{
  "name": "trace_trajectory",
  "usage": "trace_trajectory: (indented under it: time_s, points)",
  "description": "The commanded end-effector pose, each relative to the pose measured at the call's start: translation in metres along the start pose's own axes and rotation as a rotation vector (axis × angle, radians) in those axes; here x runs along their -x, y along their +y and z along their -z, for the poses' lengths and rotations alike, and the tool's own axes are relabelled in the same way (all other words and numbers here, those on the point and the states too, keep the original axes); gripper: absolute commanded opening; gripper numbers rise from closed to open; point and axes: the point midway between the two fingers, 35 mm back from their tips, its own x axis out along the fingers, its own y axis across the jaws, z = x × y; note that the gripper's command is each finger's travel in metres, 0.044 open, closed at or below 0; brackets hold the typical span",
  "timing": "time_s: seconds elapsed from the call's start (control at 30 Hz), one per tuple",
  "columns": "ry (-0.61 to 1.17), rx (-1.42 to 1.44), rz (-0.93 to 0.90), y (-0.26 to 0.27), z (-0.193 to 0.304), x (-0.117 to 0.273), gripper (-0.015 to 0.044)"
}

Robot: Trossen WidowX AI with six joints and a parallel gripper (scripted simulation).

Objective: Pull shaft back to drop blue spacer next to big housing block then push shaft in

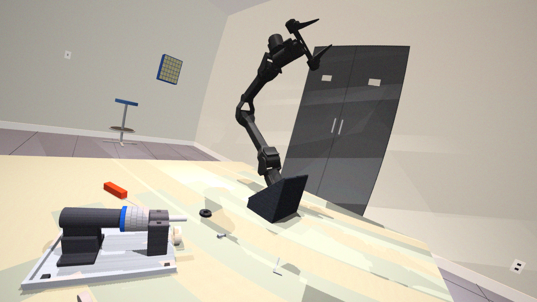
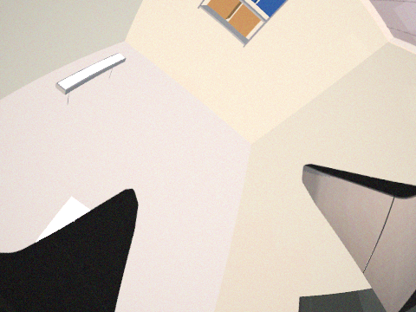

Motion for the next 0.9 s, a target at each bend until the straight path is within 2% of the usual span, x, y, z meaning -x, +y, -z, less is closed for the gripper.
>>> trace_trajectory:
  time_s: [0.0,0.27,0.43,0.57,0.67,0.87]
  points:
    - [-0.112,0.059,-0.005,0.010,-0.038,-0.009,0.0440]
    - [-0.403,0.182,0.047,0.024,-0.137,-0.017,0.0440]
    - [-0.589,0.230,0.123,0.029,-0.208,-0.009,0.0440]
    - [-0.677,0.251,0.172,0.029,-0.241,-0.001,0.0440]
    - [-0.788,0.283,0.246,0.027,-0.278,0.011,0.0440]
    - [-1.047,0.351,0.513,0.015,-0.370,0.059,0.0440]
